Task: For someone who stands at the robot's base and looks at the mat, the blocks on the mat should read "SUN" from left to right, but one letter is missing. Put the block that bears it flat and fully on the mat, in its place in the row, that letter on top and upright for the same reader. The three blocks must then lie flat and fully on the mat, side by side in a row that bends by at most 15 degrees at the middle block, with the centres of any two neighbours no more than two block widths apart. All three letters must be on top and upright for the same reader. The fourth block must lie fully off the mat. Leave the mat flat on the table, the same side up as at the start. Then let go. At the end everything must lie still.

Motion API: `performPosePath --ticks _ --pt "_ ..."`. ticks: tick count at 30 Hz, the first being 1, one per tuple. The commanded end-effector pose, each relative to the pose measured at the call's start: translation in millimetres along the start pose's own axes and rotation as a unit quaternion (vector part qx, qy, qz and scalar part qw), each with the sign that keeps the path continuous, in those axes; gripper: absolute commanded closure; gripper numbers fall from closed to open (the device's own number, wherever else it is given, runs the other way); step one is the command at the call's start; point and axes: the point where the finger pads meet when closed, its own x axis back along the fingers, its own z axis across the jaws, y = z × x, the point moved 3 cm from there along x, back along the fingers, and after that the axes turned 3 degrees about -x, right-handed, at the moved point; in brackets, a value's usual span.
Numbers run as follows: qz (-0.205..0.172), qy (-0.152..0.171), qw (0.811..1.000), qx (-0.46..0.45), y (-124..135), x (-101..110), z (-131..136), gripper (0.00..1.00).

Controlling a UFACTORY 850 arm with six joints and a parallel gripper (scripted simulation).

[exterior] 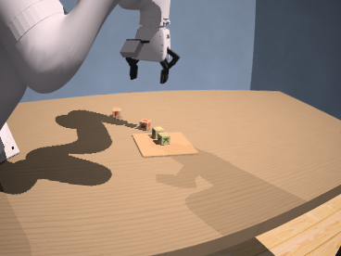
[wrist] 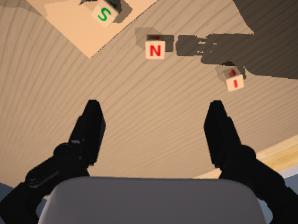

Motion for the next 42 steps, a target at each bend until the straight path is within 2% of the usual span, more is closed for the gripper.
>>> performPosePath --ticks 1,5,14,16,18,20,26,31,33,34,37,42 --pt "-0.001 0.0 1.0 0.0 0 1 0 0.0" --pt "-0.001 0.0 1.0 0.02 1 -1 0 0.0" --pt "-0.001 -0.001 0.984 0.18 1 -11 0 0.0" --pt "-0.001 -0.001 0.984 0.18 1 -11 0 0.0" --pt "-0.001 -0.001 0.971 0.238 1 -15 0 0.0" --pt "-0.001 -0.001 0.966 0.258 1 -16 0 0.0" --pt "-0.001 -0.001 0.933 0.36 1 -23 0 0.0" --pt "0.0 -0.001 0.898 0.441 1 -28 0 0.0" --pt "0.0 -0.001 0.898 0.441 1 -28 0 0.0" --pt "0.0 -0.001 0.879 0.477 1 -31 0 0.0" --pt "0.0 -0.001 0.86 0.511 1 -34 0 0.0" --pt "0.0 -0.001 0.81 0.586 1 -39 0 0.0"
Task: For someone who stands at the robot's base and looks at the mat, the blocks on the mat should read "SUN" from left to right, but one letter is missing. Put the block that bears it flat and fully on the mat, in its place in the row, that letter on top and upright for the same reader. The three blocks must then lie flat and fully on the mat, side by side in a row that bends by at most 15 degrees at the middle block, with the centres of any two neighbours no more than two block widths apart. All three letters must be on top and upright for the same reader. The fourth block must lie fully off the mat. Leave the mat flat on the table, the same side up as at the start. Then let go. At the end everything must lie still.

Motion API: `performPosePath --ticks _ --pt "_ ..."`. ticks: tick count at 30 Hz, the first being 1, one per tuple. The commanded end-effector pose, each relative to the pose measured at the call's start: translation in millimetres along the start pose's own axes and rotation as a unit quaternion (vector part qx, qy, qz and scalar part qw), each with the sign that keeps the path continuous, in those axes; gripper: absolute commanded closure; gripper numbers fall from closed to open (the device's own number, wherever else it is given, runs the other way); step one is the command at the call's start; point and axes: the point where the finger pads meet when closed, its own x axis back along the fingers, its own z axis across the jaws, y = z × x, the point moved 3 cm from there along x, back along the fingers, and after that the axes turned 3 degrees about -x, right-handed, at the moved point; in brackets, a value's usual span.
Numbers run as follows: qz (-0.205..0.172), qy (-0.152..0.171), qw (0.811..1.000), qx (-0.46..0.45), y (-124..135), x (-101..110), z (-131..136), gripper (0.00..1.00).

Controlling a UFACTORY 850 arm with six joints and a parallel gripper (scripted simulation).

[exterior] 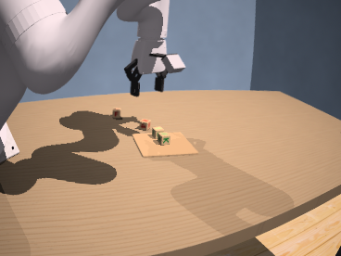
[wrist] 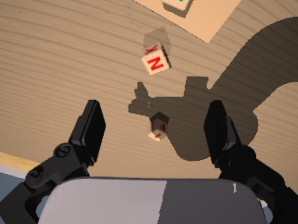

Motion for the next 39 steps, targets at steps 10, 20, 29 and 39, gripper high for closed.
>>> performPosePath --ticks 10,20,29,39 --pt "-0.002 0.003 0.983 0.186 0.1 -11.1 0.0 0.0" --pt "-0.003 0.003 0.978 0.209 0.2 -12.6 0.1 0.58" --pt "-0.003 0.003 0.978 0.209 0.2 -12.6 0.1 0.58" --pt "-0.003 0.003 0.978 0.209 0.2 -12.6 0.1 0.58"
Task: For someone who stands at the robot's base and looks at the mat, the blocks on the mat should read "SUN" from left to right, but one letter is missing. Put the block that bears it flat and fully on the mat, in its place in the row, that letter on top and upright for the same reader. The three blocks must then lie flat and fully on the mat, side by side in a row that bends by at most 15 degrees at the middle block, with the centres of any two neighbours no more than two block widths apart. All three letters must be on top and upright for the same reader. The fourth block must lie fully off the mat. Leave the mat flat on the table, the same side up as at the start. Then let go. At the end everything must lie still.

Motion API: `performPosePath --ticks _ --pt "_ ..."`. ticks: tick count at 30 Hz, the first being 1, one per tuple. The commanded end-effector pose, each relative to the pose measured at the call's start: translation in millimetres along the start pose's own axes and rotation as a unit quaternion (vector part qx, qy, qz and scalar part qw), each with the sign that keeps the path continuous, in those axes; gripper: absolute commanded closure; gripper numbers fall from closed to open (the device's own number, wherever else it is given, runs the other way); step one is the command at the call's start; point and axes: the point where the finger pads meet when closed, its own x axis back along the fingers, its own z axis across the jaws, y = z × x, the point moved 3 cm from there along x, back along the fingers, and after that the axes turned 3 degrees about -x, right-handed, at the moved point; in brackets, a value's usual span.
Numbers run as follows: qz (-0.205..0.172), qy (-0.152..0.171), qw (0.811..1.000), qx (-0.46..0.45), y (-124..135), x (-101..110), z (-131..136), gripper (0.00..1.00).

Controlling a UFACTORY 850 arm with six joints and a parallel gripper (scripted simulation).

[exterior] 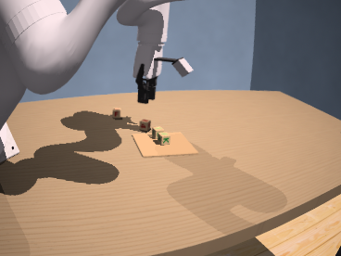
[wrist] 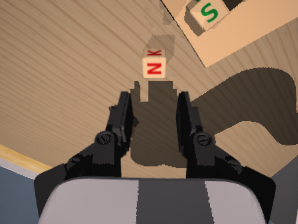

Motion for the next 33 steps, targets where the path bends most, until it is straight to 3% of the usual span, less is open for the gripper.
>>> performPosePath --ticks 1,33 --pt "0.0 -0.001 1.0 0.0 0 1 0 0.58" --pt "0.0 0.0 1.0 0.0 0 -11 -1 0.58"
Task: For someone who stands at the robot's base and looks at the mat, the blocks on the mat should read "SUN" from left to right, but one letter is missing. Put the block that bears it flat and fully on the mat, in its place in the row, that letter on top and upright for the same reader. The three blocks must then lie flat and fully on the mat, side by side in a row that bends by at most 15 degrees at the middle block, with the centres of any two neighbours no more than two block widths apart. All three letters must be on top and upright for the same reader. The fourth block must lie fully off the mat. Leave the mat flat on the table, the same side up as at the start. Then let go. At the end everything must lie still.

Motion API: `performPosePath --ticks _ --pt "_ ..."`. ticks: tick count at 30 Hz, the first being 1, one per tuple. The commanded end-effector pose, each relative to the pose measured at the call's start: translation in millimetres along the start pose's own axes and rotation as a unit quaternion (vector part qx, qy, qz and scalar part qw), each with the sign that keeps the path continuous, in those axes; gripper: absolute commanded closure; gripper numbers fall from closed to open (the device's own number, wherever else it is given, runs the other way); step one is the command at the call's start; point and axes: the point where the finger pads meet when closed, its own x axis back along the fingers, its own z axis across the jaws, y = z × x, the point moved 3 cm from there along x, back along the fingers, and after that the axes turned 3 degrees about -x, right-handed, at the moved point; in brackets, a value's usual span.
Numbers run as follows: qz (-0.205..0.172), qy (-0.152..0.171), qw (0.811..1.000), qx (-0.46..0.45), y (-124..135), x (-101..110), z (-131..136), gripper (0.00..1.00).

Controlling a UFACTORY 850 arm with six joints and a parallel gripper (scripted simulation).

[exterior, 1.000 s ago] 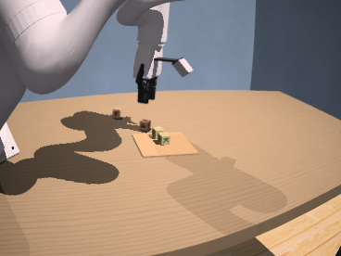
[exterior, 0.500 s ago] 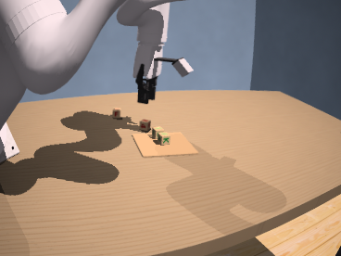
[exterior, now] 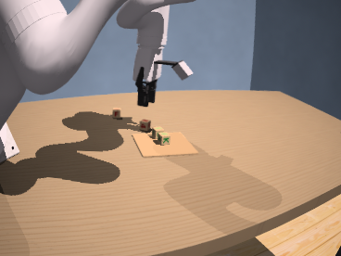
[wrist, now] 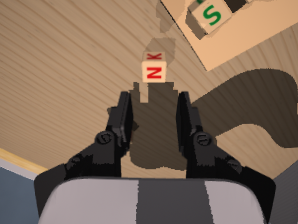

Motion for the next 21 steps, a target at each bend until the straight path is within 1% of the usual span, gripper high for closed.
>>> performPosePath --ticks 1,4,19,21 --pt "0.0 -0.001 1.0 0.0 0 -3 -1 0.58" --pt "0.0 -0.001 1.0 0.0 0 -5 -1 0.58" --pt "0.0 -0.001 1.0 0.0 0 -28 -1 0.58" --pt "0.0 -0.001 1.0 0.0 0 -28 -1 0.58"
